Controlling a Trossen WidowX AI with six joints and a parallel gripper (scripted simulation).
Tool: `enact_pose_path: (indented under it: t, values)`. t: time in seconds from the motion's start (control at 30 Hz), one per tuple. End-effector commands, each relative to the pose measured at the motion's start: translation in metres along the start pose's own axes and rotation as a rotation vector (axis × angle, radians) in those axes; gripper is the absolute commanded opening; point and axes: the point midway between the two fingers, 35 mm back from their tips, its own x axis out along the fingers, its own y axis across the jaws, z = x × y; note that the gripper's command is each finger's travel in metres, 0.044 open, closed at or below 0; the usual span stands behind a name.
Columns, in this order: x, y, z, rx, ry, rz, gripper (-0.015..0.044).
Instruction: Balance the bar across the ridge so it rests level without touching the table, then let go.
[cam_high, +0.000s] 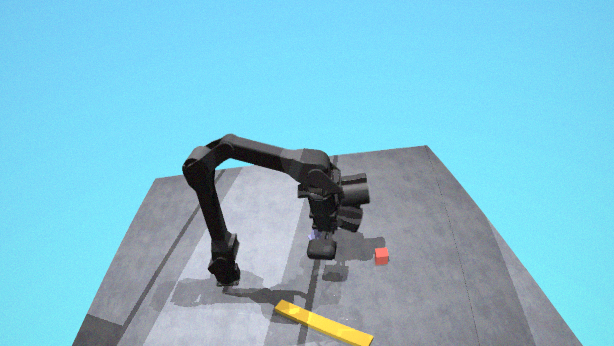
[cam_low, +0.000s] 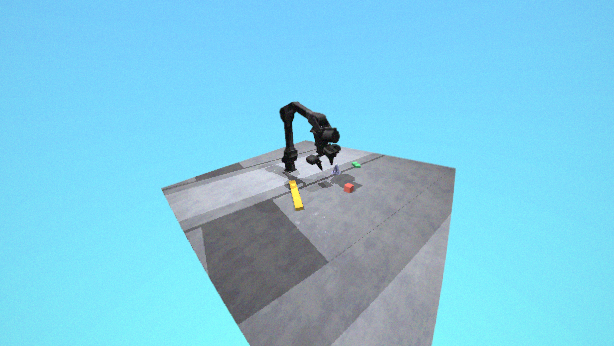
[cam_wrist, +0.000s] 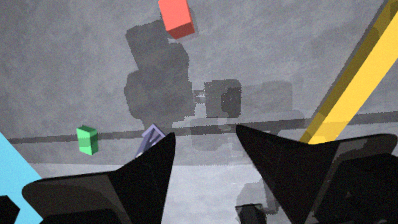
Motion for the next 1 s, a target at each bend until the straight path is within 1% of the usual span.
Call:
enact_pose_path:
  t: [0.0, 0.5, 0.97]
  values:
    - [-0.003, -0.017, 0.009, 0.026, -0.008, -0.027, 0.0315]
    - [-0.017, -0.096, 0.037, 0.163, -0.029, -0.128, 0.0315]
    - [-0.031, -0.177, 0.042, 0.293, -0.023, -0.217, 0.0315]
